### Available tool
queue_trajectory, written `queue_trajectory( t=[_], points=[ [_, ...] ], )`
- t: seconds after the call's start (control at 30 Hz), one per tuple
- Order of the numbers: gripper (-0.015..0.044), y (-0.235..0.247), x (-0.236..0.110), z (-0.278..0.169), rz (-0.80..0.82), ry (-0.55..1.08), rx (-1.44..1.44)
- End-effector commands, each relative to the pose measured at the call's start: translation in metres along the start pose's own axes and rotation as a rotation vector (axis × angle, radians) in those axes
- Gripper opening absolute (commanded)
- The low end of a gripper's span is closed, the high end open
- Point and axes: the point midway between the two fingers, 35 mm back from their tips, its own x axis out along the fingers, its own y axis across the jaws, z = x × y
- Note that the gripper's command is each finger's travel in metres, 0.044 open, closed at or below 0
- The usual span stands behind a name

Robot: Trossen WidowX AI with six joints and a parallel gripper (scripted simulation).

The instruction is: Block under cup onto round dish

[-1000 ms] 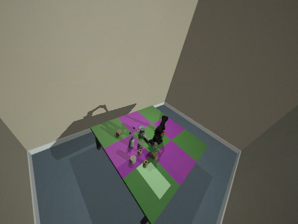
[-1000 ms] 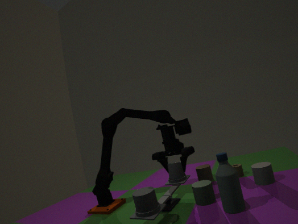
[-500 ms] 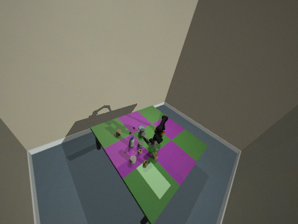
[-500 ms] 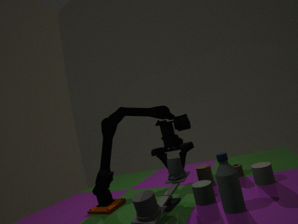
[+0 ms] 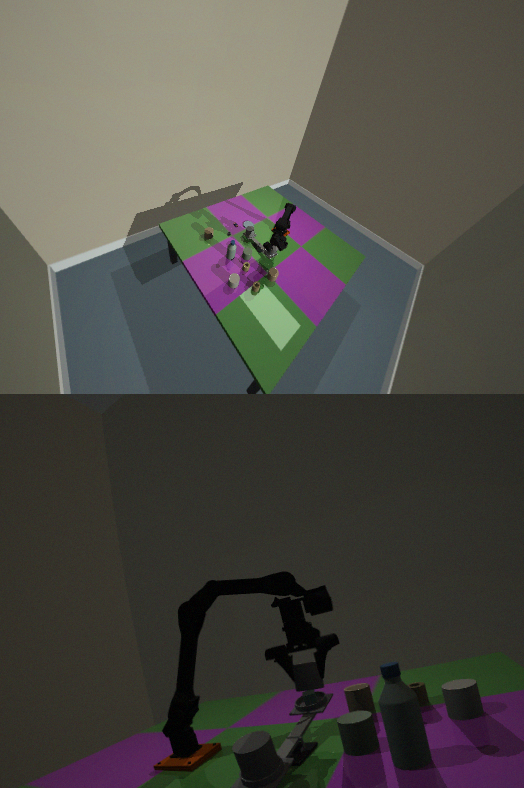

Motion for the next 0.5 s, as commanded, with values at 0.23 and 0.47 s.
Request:
queue_trajectory(
  t=[0.23, 0.47],
  points=[
    [0.0, 0.001, -0.016, 0.0, -0.003, -0.005, -0.001],
    [0.0, 0.002, -0.025, -0.001, -0.004, -0.005, -0.001]
  ],
)
